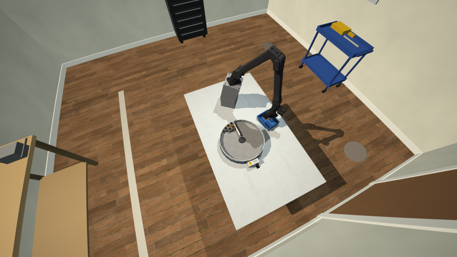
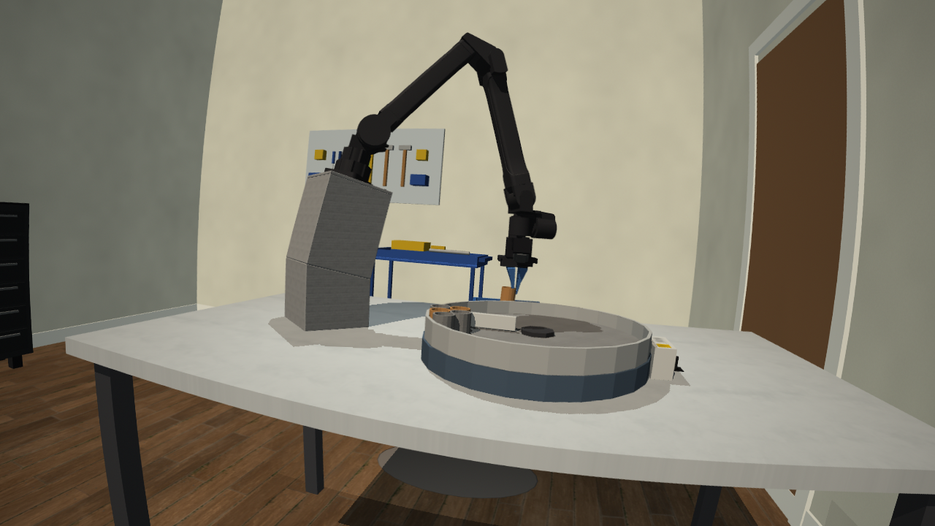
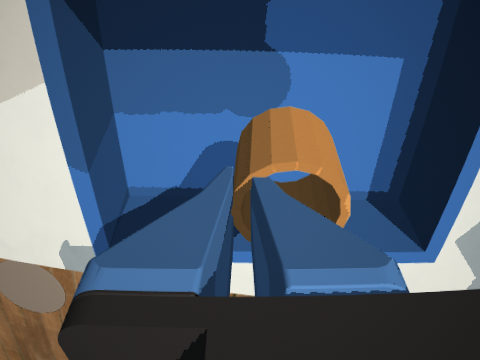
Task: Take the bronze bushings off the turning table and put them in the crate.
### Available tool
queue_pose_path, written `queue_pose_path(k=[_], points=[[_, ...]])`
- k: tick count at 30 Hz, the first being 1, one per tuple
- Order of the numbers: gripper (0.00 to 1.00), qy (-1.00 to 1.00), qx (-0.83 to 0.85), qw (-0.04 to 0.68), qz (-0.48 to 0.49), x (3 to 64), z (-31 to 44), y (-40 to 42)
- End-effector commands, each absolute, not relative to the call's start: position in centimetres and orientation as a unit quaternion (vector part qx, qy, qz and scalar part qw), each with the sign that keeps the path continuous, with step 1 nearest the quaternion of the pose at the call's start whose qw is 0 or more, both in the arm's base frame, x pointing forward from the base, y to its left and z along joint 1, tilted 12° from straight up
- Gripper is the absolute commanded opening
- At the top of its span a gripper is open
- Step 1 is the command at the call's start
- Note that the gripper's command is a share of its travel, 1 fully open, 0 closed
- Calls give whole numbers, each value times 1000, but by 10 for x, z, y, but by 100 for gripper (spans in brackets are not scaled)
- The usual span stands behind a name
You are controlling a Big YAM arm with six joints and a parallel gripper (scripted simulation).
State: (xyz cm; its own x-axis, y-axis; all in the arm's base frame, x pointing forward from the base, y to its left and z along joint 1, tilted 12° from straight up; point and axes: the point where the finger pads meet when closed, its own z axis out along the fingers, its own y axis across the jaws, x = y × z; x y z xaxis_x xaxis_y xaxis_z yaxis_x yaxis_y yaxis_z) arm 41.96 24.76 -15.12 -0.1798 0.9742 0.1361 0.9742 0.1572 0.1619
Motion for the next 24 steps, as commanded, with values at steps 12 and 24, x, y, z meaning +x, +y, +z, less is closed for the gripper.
queue_pose_path(k=[12,24], points=[[0,760,640,7,117,431,-158,258],[0,759,640,6,116,433,-178,260]])
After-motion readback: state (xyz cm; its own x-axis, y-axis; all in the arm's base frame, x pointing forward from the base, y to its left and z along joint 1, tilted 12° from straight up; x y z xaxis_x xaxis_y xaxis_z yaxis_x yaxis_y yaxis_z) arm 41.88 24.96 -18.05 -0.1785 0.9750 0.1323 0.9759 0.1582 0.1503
